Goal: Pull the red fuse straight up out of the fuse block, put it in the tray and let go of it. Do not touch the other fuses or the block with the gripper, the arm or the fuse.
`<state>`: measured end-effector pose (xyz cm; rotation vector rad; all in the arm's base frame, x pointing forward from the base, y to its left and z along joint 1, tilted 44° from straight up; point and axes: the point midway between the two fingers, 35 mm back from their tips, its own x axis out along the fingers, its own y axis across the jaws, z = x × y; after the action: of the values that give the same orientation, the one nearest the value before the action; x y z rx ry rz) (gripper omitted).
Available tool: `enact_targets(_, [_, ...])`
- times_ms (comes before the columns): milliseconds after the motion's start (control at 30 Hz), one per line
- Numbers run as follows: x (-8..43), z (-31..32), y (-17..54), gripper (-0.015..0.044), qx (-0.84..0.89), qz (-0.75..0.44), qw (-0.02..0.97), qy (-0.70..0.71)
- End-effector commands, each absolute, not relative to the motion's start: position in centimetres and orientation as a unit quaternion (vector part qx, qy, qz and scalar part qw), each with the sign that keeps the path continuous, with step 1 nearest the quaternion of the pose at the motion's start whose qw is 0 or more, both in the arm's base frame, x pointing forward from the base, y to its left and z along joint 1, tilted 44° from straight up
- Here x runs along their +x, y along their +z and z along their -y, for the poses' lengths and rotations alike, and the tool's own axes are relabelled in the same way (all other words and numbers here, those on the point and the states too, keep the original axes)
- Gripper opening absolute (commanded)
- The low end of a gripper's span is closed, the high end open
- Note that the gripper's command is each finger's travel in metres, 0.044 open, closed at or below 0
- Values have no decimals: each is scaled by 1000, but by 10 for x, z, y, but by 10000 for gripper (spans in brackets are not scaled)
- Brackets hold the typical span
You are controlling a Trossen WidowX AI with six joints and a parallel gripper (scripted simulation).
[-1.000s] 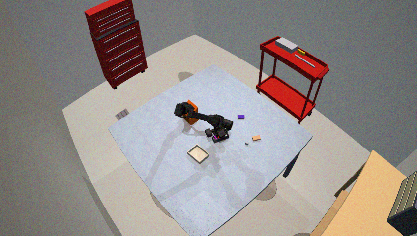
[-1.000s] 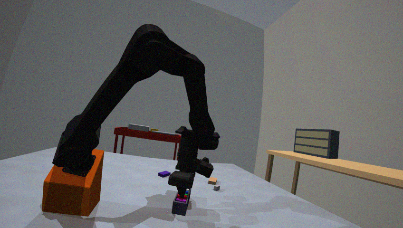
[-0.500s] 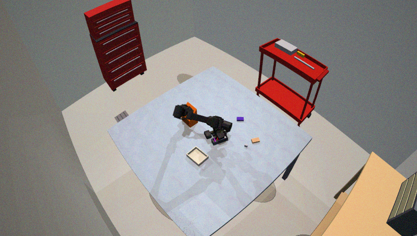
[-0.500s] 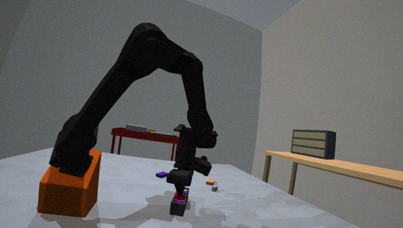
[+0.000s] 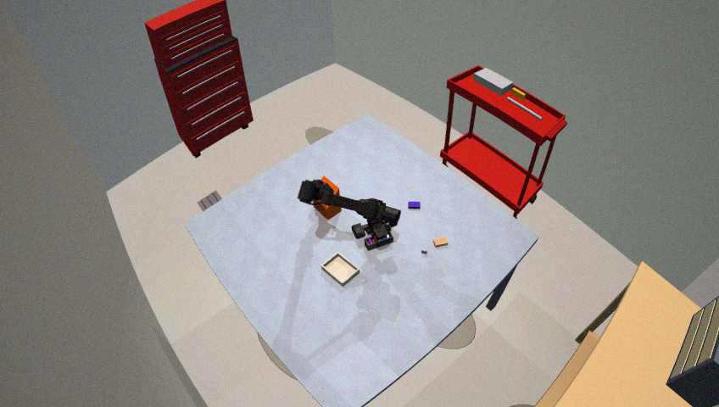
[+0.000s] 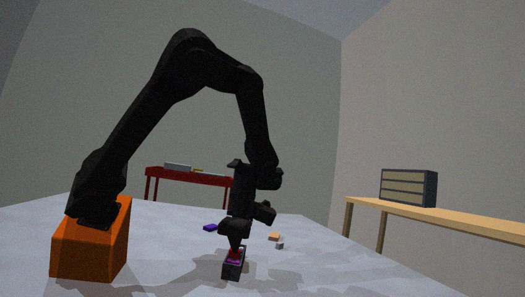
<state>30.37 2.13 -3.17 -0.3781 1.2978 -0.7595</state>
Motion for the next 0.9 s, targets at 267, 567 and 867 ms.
enact_targets(267, [304, -26, -27, 0, -168, -585, 715, -343])
enact_targets(567, [303, -29, -24, 0, -168, -585, 715, -343])
enact_targets(867, [303, -32, -21, 0, -168, -585, 715, -343])
